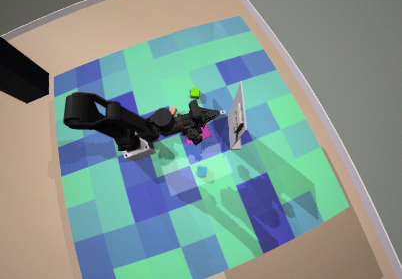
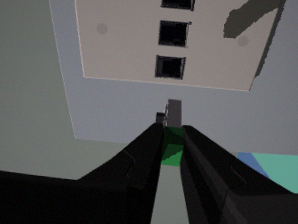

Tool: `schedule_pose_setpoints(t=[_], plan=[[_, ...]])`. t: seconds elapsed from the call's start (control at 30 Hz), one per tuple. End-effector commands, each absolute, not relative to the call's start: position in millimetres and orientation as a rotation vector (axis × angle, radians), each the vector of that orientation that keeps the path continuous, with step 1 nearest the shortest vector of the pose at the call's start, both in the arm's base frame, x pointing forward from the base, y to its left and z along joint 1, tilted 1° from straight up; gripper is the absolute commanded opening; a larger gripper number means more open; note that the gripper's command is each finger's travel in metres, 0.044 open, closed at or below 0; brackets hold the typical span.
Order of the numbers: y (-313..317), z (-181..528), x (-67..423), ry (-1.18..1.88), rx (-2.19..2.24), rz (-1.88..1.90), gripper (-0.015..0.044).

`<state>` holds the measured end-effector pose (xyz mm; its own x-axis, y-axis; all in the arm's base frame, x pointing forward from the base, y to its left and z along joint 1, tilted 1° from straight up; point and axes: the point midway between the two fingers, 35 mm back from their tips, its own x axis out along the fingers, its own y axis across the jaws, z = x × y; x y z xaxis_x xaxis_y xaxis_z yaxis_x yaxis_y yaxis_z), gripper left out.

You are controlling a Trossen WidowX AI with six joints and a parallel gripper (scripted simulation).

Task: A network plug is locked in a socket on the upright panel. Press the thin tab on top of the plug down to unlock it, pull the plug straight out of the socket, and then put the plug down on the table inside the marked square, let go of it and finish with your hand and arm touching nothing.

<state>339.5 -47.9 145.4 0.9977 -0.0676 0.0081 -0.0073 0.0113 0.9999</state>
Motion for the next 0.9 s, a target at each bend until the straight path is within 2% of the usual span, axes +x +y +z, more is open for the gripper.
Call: schedule_pose_setpoints(t=[0.0,0.87], plan=[[-47.0,142.9,335.8,-0.056,1.564,-0.056,0.0000],[-41.9,147.3,327.7,-0.059,1.560,-0.048,0.0000]])
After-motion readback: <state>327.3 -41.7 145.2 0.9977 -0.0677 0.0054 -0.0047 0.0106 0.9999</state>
